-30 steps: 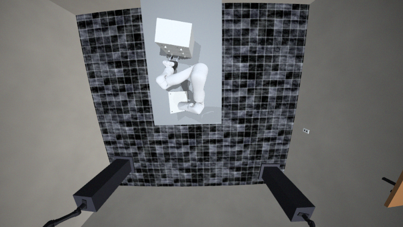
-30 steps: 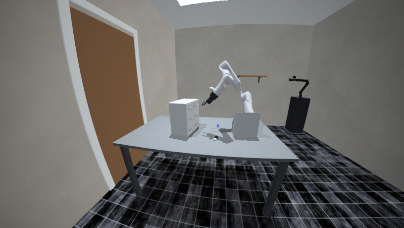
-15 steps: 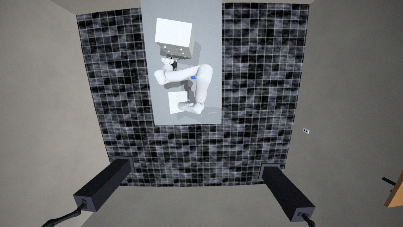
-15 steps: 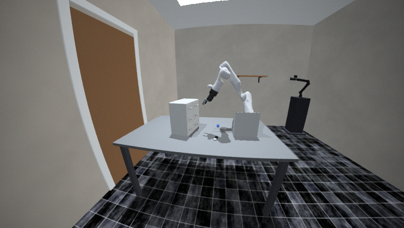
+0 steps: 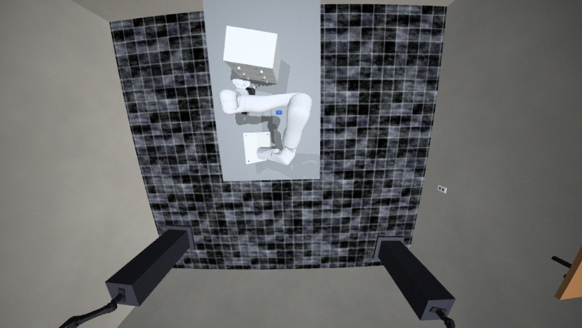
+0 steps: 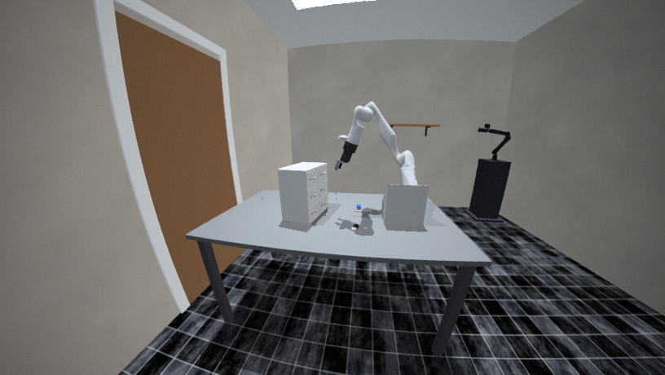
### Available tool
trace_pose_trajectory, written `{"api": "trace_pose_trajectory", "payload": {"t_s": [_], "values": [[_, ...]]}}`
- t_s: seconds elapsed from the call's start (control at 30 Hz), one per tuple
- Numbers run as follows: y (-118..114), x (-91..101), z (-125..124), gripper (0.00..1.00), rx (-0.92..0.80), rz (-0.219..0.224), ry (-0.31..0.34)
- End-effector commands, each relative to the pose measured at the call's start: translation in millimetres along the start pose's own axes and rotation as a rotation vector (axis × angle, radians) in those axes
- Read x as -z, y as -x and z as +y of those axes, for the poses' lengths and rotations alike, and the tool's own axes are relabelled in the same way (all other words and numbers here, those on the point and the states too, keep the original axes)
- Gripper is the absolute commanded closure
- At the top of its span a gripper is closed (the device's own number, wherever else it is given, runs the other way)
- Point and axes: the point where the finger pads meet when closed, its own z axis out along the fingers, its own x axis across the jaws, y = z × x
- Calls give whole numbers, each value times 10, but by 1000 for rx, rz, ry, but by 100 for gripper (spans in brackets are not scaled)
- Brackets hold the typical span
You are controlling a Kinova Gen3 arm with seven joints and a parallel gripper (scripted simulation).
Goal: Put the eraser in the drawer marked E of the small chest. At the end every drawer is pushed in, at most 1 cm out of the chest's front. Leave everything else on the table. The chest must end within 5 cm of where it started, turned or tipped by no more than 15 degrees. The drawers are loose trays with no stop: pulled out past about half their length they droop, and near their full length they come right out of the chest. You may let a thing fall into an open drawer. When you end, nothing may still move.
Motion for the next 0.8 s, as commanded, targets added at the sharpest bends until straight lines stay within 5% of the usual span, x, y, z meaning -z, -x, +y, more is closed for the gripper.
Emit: {"api": "trace_pose_trajectory", "payload": {"t_s": [0.0, 0.77], "values": [[0, 39, -48, 0, -18, -6, 28], [0, 263, 4, 0, -17, -8, 258]]}}
